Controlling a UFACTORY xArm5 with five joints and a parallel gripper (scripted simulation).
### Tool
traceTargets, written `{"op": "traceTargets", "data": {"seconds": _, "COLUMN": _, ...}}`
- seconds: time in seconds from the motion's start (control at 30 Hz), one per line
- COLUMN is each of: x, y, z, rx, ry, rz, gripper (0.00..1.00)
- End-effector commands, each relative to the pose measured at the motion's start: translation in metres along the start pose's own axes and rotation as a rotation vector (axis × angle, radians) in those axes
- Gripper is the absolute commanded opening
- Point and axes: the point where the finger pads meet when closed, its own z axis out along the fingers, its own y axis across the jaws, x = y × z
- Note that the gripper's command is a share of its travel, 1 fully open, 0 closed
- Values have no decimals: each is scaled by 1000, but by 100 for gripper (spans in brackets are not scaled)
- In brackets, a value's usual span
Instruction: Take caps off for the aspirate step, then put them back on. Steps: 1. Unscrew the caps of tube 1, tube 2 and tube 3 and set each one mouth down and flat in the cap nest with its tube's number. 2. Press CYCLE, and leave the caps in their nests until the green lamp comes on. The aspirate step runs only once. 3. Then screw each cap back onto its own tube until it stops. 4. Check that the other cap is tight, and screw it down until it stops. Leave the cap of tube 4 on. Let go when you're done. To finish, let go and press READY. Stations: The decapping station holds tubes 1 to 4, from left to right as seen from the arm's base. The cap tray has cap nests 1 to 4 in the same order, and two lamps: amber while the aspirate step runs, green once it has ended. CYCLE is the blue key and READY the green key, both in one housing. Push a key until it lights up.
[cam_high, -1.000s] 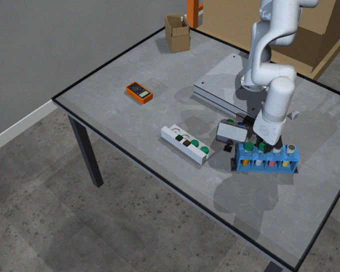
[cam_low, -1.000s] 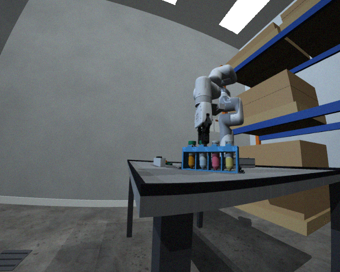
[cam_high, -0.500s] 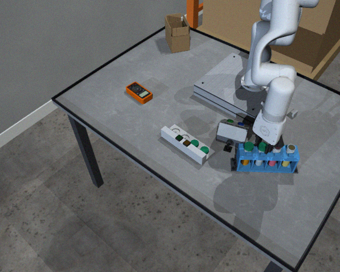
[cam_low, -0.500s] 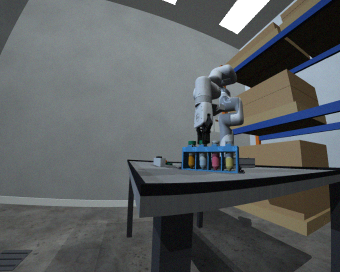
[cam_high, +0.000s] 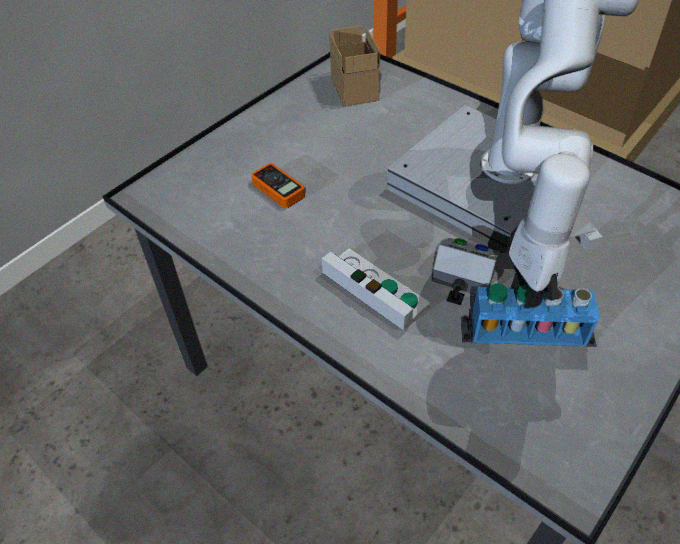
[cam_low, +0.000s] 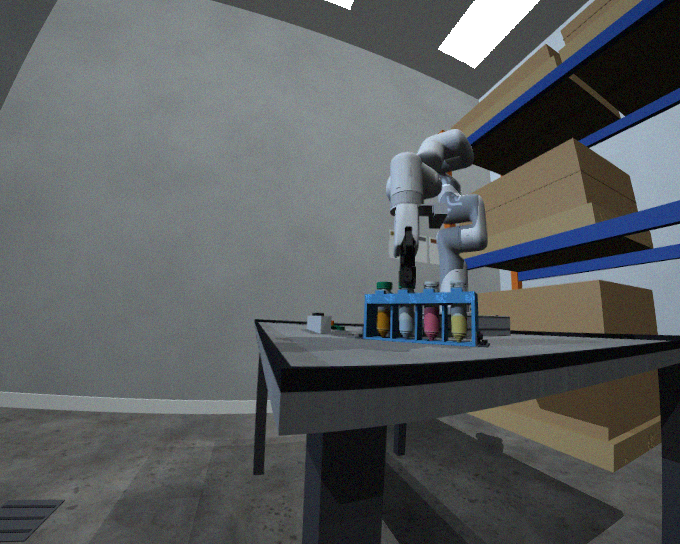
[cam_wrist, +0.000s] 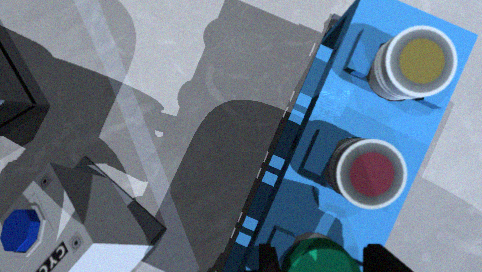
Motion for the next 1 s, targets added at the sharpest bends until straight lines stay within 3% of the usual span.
{"op": "traceTargets", "data": {"seconds": 0.0, "x": -1, "y": 1, "z": -1, "rx": -8, "ry": 10, "rz": 279, "gripper": 46}}
{"op": "traceTargets", "data": {"seconds": 0.3, "x": -1, "y": 1, "z": -1, "rx": -7, "ry": 11, "rz": 556, "gripper": 46}}
{"op": "traceTargets", "data": {"seconds": 0.77, "x": -1, "y": 1, "z": -1, "rx": -3, "ry": 13, "rz": 1170, "gripper": 46}}
{"op": "traceTargets", "data": {"seconds": 0.97, "x": -1, "y": 1, "z": -1, "rx": -3, "ry": 14, "rz": 1193, "gripper": 46}}
